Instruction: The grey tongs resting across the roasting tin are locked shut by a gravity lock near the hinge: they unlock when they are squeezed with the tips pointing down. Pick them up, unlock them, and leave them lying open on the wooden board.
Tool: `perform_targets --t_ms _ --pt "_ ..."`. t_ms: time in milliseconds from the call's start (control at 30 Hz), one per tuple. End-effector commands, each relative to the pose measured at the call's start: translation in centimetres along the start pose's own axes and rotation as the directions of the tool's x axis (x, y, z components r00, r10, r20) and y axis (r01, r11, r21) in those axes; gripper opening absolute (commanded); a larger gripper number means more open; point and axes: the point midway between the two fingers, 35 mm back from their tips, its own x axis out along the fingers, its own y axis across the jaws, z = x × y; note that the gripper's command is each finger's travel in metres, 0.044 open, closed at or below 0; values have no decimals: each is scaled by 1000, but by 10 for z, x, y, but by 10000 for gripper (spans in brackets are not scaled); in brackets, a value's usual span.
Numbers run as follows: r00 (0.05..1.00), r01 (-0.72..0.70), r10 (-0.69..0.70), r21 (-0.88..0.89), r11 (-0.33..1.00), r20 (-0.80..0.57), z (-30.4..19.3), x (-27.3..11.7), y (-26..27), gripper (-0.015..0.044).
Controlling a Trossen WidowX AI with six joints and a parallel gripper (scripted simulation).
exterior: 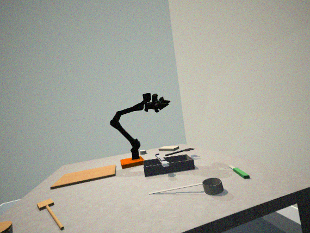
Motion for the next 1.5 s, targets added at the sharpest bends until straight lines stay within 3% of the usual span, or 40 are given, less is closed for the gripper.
perform_targets --t_ms 0,200,400,533,700,800,1467 --pt "985 130 -139 -87 988 -106 -28 27 -46 260" --pt "875 286 -331 -173 942 -352 -78 52 -133 260" --pt "673 438 -430 -145 887 -601 -124 39 -227 260" --pt "529 546 -398 -58 836 -750 -151 11 -279 260" --pt "416 685 -245 124 718 -876 -177 -32 -324 260" --pt "406 721 -184 190 666 -895 -183 -45 -333 260" --pt "406 721 -183 191 666 -895 -194 -42 -325 260"
